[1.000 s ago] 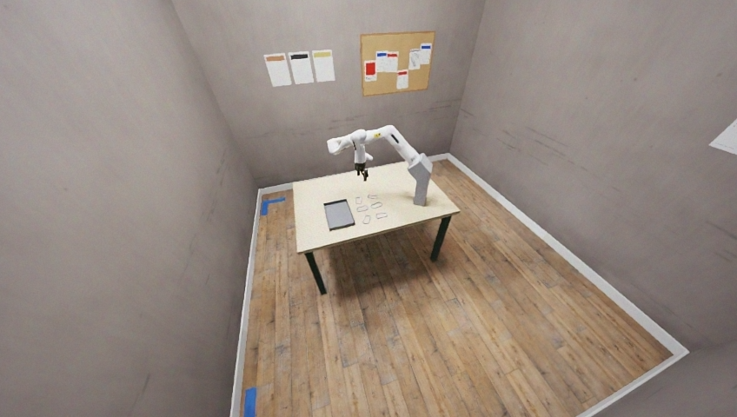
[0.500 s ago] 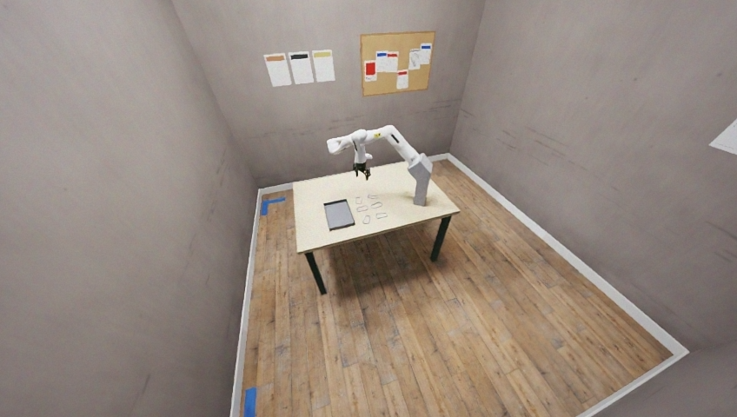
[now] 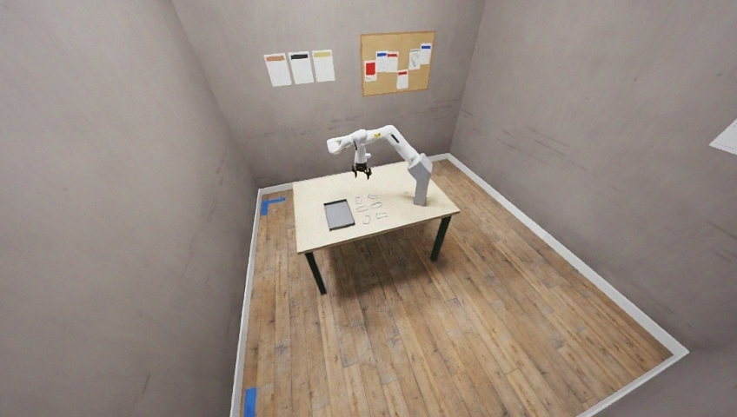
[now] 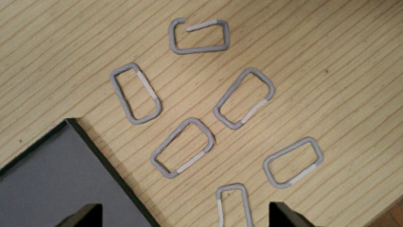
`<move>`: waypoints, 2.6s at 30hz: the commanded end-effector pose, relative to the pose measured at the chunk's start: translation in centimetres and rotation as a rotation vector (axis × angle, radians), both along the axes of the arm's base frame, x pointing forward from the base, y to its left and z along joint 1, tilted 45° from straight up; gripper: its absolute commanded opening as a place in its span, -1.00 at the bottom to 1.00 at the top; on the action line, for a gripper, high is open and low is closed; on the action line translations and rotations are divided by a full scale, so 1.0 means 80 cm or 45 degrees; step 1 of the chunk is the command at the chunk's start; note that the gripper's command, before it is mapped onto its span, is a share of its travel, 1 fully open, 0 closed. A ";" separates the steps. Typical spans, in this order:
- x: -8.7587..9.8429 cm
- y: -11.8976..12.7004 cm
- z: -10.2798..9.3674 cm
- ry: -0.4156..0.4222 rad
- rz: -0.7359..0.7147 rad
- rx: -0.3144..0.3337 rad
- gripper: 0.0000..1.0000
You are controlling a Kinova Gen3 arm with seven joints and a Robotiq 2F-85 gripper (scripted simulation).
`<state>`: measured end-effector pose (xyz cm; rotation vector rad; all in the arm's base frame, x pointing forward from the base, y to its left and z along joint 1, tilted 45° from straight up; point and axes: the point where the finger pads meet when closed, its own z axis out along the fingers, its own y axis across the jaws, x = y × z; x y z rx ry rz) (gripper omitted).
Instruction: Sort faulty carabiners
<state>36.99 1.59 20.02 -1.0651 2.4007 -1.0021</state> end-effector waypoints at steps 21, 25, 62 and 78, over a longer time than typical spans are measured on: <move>0.000 0.003 0.001 0.250 0.372 -0.274 1.00; 0.029 -0.060 -0.024 0.247 0.376 -0.277 1.00; 0.085 -0.172 -0.070 0.238 0.402 -0.288 1.00; 0.110 -0.229 -0.094 0.248 0.389 -0.283 1.00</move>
